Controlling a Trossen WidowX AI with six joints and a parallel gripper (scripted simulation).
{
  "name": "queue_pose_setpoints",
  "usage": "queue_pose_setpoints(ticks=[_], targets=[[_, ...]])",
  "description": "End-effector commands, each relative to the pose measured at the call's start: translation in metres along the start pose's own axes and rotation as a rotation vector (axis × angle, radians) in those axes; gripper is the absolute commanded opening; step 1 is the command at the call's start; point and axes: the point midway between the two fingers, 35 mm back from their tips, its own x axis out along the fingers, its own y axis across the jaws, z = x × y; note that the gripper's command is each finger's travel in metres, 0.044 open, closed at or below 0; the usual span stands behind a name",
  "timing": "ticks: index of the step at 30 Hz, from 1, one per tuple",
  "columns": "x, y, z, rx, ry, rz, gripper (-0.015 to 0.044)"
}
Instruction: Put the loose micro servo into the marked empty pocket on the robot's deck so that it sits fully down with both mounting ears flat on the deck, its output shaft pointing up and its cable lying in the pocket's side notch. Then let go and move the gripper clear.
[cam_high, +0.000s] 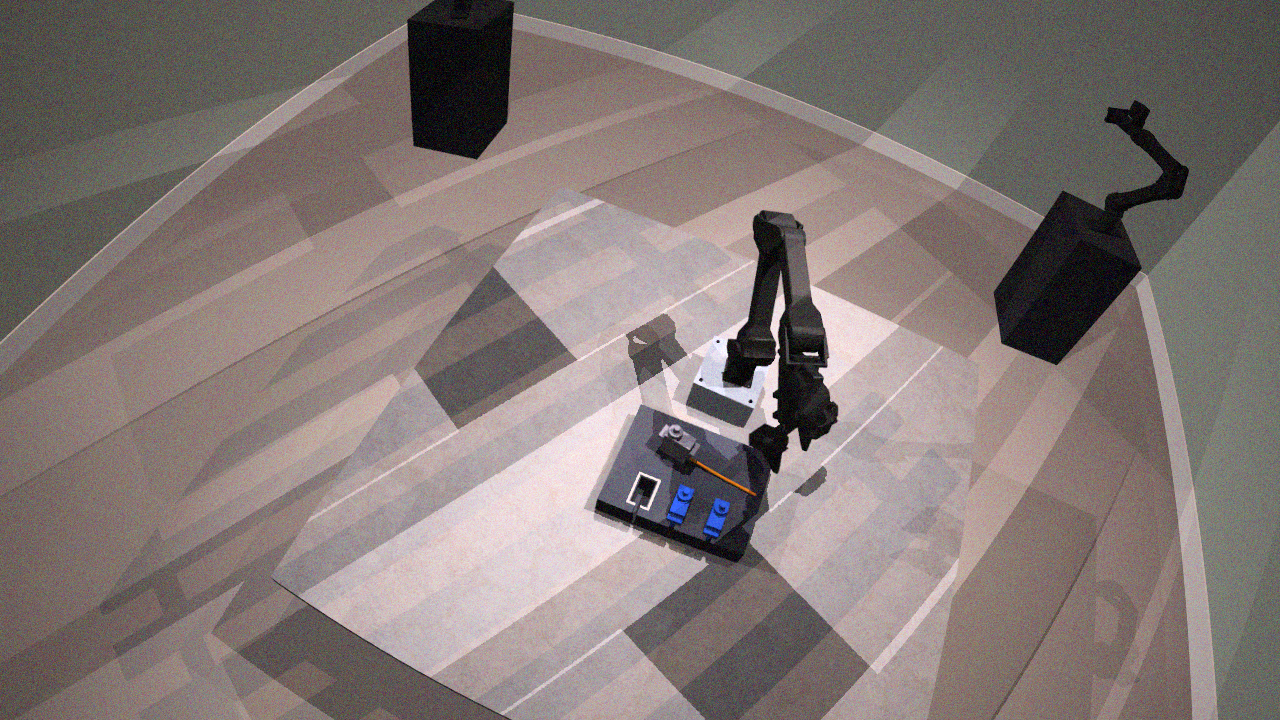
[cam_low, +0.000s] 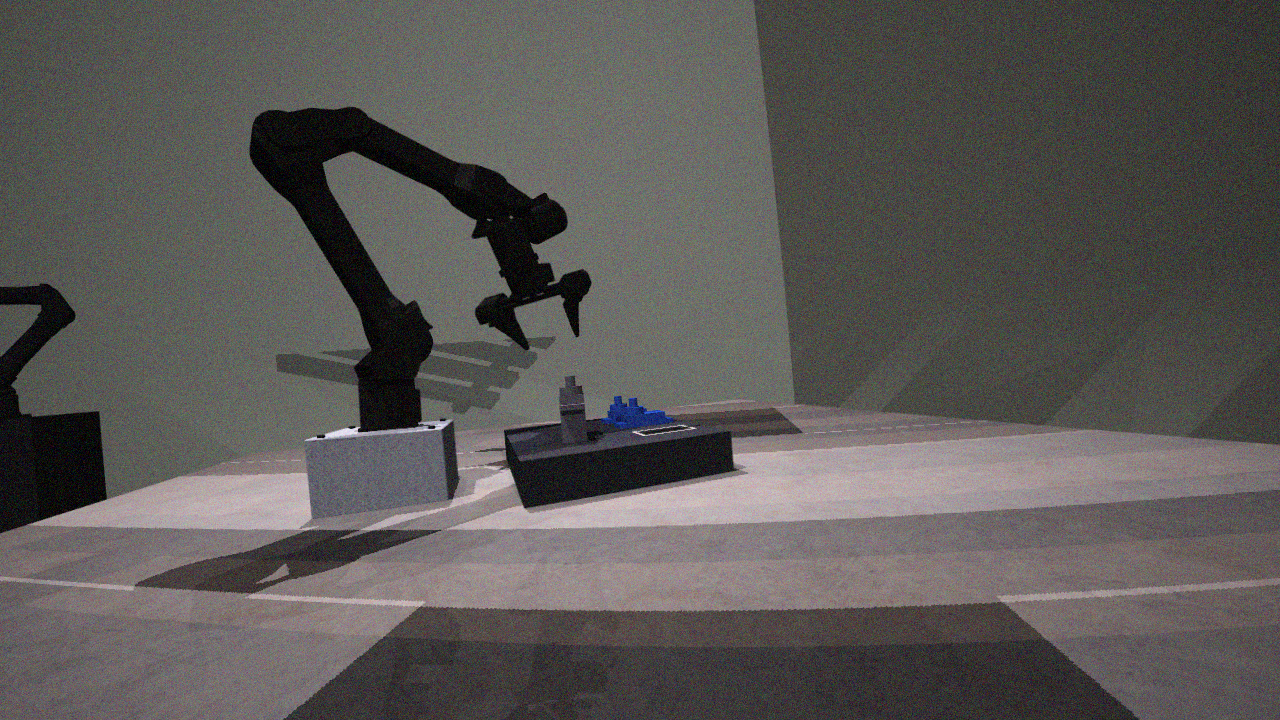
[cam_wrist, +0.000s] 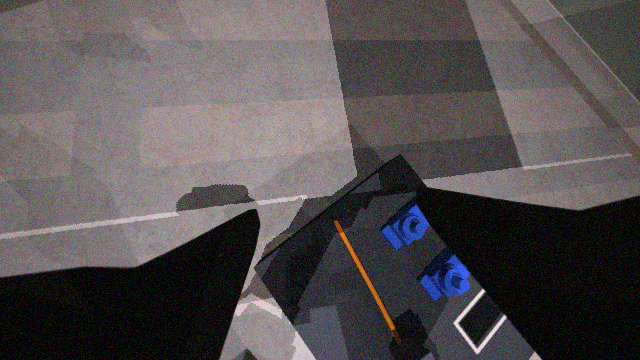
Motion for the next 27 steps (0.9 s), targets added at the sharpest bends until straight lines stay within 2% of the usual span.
queue_pose_setpoints(ticks=[1, 8, 16, 27], targets=[[0.001, -0.028, -0.029, -0.067, 0.126, -0.02, 0.044], [-0.008, -0.066, -0.088, -0.173, 0.329, 0.034, 0.044], [-0.029, -0.085, -0.158, -0.269, 0.479, 0.205, 0.044], [-0.023, -0.083, -0.168, -0.276, 0.486, 0.223, 0.044]])
